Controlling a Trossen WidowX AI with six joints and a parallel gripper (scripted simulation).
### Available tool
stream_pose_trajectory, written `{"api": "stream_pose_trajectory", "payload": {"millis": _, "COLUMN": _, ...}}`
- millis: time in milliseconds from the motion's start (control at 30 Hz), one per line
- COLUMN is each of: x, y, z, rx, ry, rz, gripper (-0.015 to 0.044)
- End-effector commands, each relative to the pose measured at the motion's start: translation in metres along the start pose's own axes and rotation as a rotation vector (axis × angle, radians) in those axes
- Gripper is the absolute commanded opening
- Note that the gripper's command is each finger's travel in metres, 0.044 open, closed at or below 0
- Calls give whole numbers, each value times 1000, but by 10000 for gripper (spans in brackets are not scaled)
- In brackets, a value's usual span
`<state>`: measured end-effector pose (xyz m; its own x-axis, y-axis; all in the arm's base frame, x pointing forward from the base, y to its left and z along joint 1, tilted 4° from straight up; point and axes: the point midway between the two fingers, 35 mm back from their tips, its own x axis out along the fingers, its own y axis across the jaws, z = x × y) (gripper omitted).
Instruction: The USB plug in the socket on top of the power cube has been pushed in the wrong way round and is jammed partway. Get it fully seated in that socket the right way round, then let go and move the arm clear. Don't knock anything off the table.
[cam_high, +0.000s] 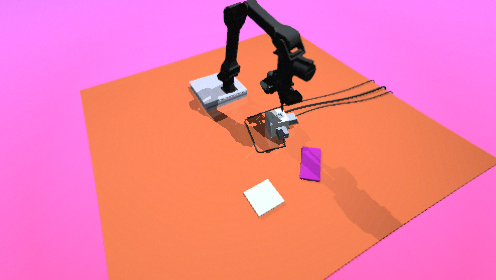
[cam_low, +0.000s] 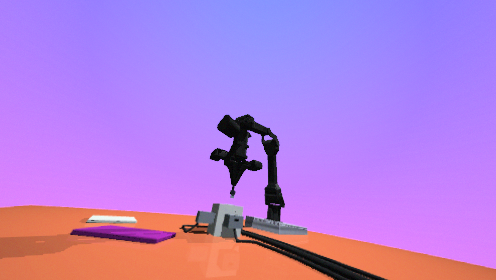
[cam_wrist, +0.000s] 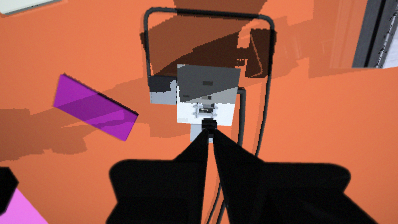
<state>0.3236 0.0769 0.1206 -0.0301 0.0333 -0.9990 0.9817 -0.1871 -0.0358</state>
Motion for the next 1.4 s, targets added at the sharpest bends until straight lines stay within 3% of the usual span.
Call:
{"api": "stream_pose_trajectory", "payload": {"millis": 0, "x": 1, "y": 1, "z": 1, "rx": 5, "ry": -6, "rz": 2, "gripper": 0}}
{"api": "stream_pose_trajectory", "payload": {"millis": 1367, "x": 6, "y": 2, "z": 2, "rx": 29, "ry": -16, "rz": 2, "gripper": 0}}
